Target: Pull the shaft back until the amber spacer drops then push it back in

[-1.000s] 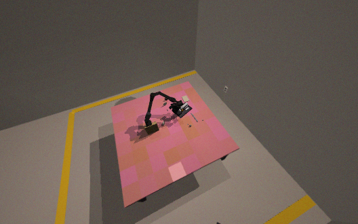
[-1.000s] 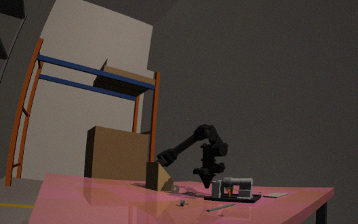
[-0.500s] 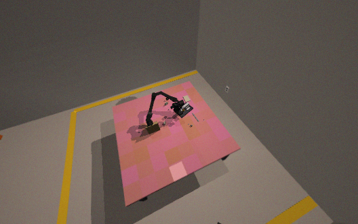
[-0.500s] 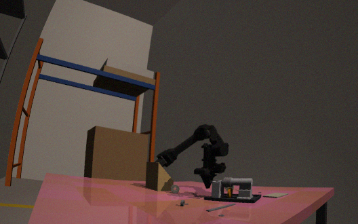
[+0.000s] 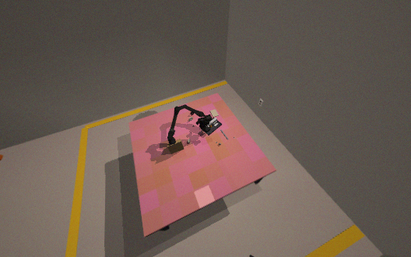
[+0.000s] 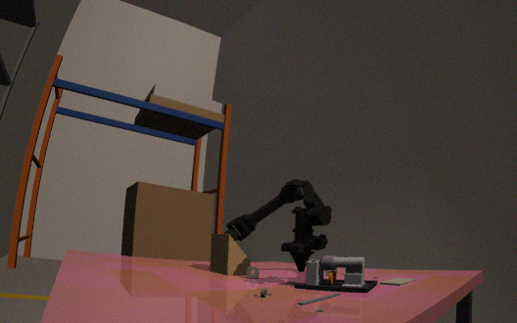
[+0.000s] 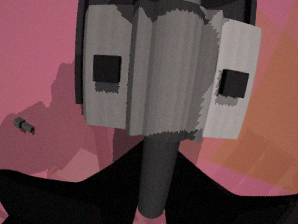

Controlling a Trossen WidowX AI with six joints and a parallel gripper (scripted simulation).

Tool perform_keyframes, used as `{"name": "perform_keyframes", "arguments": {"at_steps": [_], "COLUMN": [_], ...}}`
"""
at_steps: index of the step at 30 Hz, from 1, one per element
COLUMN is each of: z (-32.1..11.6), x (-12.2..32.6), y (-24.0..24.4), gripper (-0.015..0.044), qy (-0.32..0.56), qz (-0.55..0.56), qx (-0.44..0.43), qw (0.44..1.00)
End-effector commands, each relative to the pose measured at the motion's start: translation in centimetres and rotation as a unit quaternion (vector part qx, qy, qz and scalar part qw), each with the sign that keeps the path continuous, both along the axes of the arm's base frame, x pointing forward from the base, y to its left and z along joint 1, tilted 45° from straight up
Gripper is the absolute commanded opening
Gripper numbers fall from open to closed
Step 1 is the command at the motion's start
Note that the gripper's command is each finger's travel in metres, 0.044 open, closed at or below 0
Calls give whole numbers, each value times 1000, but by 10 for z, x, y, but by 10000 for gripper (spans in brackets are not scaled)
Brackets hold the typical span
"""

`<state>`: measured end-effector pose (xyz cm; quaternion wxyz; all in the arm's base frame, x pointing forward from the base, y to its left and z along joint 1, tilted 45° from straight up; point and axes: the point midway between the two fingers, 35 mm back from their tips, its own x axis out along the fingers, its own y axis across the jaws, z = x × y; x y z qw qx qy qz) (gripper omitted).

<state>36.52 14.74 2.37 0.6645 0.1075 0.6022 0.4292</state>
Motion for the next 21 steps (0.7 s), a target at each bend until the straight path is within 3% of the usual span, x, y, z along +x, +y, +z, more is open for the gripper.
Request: {"name": "perform_keyframes", "arguments": {"at_steps": [1,21], "z": [1,3], "x": [3,9], "y": [1,3], "gripper": [0,0], "qy": [-3,-3], "qz": [-2,-2], "qx": [1,1], "qw": [1000,1000]}}
